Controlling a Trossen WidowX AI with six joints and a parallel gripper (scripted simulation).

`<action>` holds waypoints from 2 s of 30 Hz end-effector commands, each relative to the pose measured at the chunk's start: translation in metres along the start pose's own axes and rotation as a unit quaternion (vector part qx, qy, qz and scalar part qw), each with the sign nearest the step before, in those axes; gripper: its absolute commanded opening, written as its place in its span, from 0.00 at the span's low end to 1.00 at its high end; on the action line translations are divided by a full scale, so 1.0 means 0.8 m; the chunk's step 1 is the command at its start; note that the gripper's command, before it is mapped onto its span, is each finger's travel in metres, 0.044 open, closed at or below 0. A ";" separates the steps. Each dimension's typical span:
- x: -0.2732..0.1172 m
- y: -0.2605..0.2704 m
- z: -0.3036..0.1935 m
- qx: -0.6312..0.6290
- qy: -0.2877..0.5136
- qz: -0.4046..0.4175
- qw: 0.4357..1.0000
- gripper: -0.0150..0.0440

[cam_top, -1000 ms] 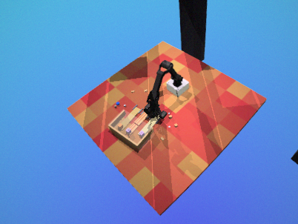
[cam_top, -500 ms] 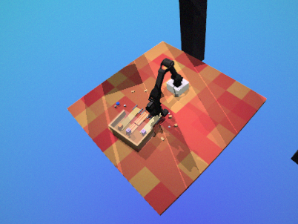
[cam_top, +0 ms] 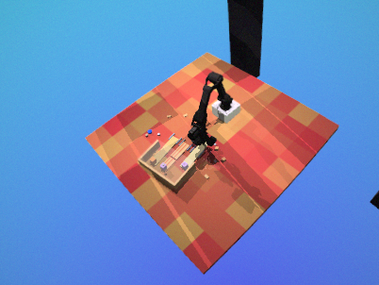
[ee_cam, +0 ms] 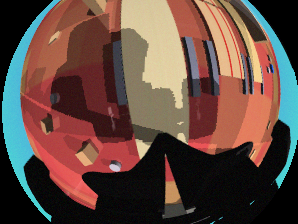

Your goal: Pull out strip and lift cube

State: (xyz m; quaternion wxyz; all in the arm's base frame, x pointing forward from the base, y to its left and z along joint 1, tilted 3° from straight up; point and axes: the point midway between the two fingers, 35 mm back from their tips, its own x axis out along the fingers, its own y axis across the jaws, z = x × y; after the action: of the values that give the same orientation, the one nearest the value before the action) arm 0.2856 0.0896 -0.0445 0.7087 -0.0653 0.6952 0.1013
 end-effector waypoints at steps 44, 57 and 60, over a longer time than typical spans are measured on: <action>0.004 0.000 -0.097 0.002 0.015 -0.001 1.000 0.25; 0.004 0.001 -0.118 0.002 0.015 -0.001 1.000 0.25; 0.004 0.001 -0.118 0.002 0.015 -0.001 1.000 0.25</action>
State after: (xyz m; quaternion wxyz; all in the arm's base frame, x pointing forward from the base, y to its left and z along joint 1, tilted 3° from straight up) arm 0.2038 0.0712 -0.0458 0.7075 -0.0648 0.6965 0.1008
